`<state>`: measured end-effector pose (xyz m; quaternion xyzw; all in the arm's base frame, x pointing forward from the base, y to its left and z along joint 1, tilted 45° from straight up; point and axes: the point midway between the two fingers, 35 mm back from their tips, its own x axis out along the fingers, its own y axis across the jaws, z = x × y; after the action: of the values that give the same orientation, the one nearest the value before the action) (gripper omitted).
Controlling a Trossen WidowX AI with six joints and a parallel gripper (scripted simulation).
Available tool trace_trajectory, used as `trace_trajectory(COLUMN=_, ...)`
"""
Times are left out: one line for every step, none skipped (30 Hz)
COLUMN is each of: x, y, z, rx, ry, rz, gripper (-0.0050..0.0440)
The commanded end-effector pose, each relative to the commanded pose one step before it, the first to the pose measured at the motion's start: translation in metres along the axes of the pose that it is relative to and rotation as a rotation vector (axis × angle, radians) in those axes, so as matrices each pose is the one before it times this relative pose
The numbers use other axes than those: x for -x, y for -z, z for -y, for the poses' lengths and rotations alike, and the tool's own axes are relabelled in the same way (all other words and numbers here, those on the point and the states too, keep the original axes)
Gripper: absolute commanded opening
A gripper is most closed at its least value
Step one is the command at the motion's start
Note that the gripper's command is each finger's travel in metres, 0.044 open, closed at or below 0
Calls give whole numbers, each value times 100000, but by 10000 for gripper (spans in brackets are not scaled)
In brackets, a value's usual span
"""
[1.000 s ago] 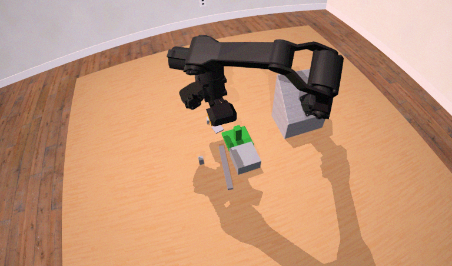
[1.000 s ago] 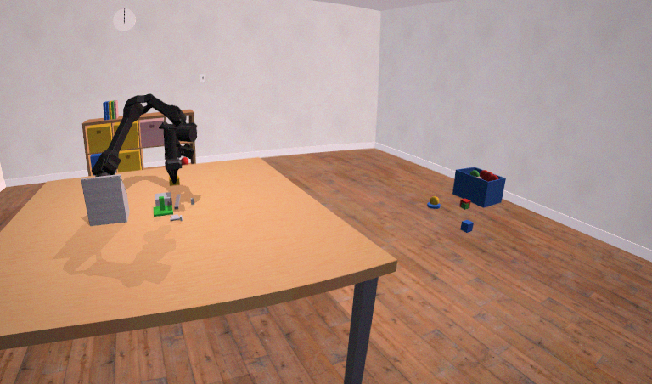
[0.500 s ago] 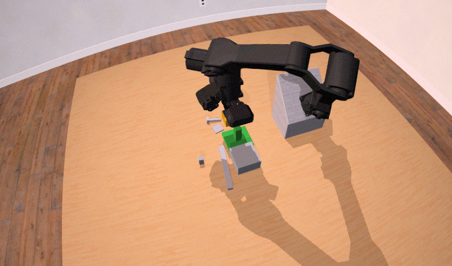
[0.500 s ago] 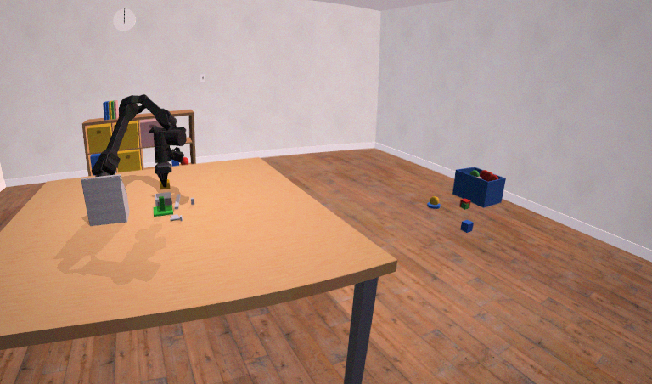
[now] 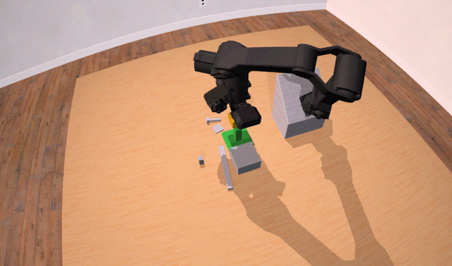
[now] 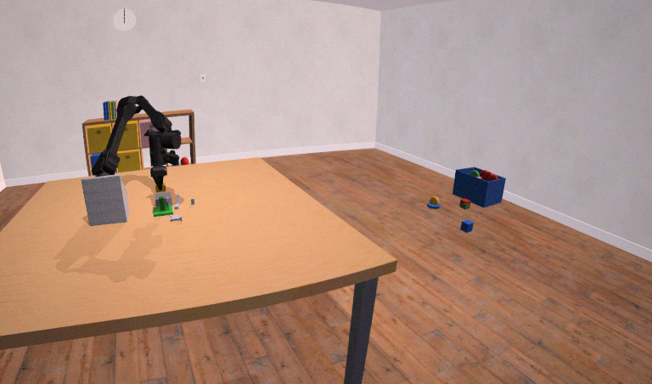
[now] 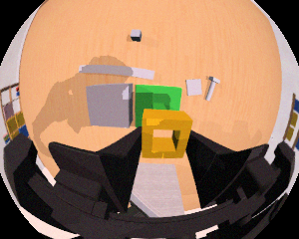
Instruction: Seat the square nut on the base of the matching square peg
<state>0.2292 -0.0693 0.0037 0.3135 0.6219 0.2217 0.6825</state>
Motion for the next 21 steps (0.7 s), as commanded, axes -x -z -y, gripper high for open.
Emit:
trace_trajectory(x=-712, y=134, z=-20, rx=-168, ry=-240, rz=-303, gripper=0)
trace_trajectory(x=-159, y=-3, z=1, rx=0, ry=1, rz=0, gripper=0)
trace_trajectory(x=-159, y=-2, z=0, rx=0, ry=0, rz=0, gripper=0)
trace_trajectory(x=-159, y=-2, z=0, rx=0, ry=-1, rz=0, gripper=0)
trace_trajectory(x=-159, y=-1, z=-1, rx=1, ry=-3, rz=0, gripper=0)
trace_trajectory(x=-159, y=0, z=-2, rx=1, ry=-4, rz=0, gripper=0)
trace_trajectory(x=0, y=0, z=0, rx=0, ry=0, rz=0, gripper=0)
trace_trajectory(x=0, y=0, z=0, rx=0, ry=0, rz=0, gripper=0)
trace_trajectory(x=-159, y=1, z=-2, rx=1, ry=-5, rz=-1, gripper=0)
trace_trajectory(x=-159, y=2, z=-3, rx=2, ry=-7, rz=-1, gripper=0)
trace_trajectory(x=-159, y=3, z=-4, rx=2, ry=-8, rz=-1, gripper=0)
trace_trajectory(x=-158, y=4, z=-4, rx=2, ry=-9, rz=-1, gripper=0)
trace_trajectory(x=-125, y=4, z=-4, rx=2, ry=-8, rz=-1, gripper=0)
trace_trajectory(x=-75, y=3, z=-2, rx=1, ry=-5, rz=-1, gripper=0)
trace_trajectory(x=-25, y=1, z=-1, rx=0, ry=-2, rz=0, gripper=0)
trace_trajectory(x=0, y=0, z=0, rx=0, ry=0, rz=0, gripper=0)
trace_trajectory(x=0, y=0, z=0, rx=0, ry=0, rz=0, gripper=0)
trace_trajectory(x=0, y=0, z=0, rx=0, ry=0, rz=0, gripper=0)
trace_trajectory(x=0, y=0, z=0, rx=0, ry=0, rz=0, gripper=0)
trace_trajectory(x=0, y=0, z=0, rx=0, ry=0, rz=0, gripper=0)
trace_trajectory(x=0, y=0, z=0, rx=0, ry=0, rz=0, gripper=0)
